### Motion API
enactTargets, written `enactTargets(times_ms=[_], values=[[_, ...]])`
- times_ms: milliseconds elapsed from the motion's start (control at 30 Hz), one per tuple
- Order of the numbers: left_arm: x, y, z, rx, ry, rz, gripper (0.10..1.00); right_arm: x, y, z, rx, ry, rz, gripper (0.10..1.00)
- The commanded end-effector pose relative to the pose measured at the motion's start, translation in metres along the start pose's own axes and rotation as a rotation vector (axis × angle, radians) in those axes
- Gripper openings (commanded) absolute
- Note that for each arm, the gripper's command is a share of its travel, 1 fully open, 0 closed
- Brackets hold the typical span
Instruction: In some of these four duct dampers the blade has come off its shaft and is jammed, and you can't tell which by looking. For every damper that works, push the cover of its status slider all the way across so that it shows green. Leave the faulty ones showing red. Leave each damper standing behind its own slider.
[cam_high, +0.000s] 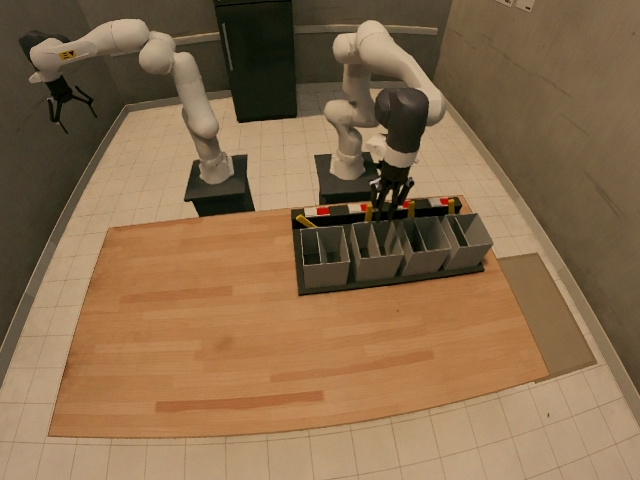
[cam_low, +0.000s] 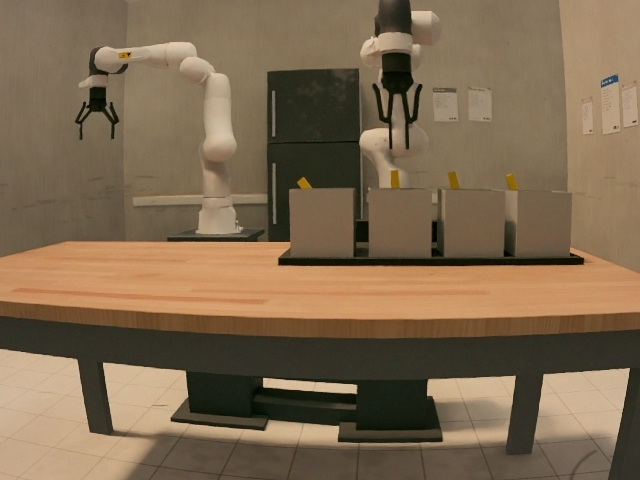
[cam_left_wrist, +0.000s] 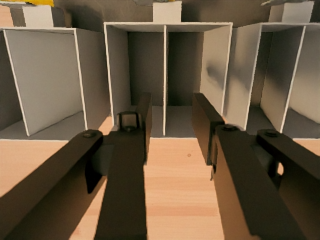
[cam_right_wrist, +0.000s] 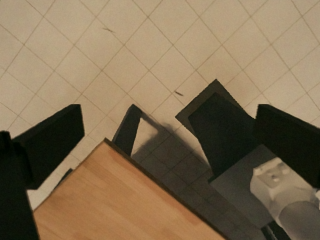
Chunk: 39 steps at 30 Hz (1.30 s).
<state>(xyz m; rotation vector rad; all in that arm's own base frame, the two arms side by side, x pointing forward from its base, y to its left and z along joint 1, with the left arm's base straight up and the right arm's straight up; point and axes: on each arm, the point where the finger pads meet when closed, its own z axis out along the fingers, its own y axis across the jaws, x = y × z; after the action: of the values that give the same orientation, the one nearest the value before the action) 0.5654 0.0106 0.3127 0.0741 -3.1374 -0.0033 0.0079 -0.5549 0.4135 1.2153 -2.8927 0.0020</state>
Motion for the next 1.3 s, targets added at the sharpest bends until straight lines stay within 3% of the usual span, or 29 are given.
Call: enactTargets(times_ms=[0,633,700,800,867,1000,1267], values=[[-0.001,-0.002,0.000,0.002,-0.003,0.005,0.303,-0.001,0.000,0.001,0.000,-0.004,-0.005,1.000],[0.000,-0.002,0.000,0.002,-0.003,0.005,0.303,-0.001,0.000,0.001,0.000,-0.004,-0.005,1.000],[0.010,-0.002,0.002,-0.002,-0.003,0.005,0.303,-0.001,0.000,0.001,0.000,-0.004,-0.005,1.000],[0.051,-0.005,0.011,-0.020,-0.004,0.007,0.303,-0.001,0.000,0.001,0.000,-0.004,-0.005,1.000],[0.051,-0.005,0.011,-0.020,-0.004,0.007,0.303,-0.001,0.000,0.001,0.000,-0.004,-0.005,1.000],[0.106,-0.009,0.021,-0.042,-0.005,0.006,0.303,-0.001,0.000,0.001,0.000,-0.004,-0.005,1.000],[0.111,-0.009,0.022,-0.044,-0.005,0.006,0.303,-0.001,0.000,0.001,0.000,-0.004,-0.005,1.000]])
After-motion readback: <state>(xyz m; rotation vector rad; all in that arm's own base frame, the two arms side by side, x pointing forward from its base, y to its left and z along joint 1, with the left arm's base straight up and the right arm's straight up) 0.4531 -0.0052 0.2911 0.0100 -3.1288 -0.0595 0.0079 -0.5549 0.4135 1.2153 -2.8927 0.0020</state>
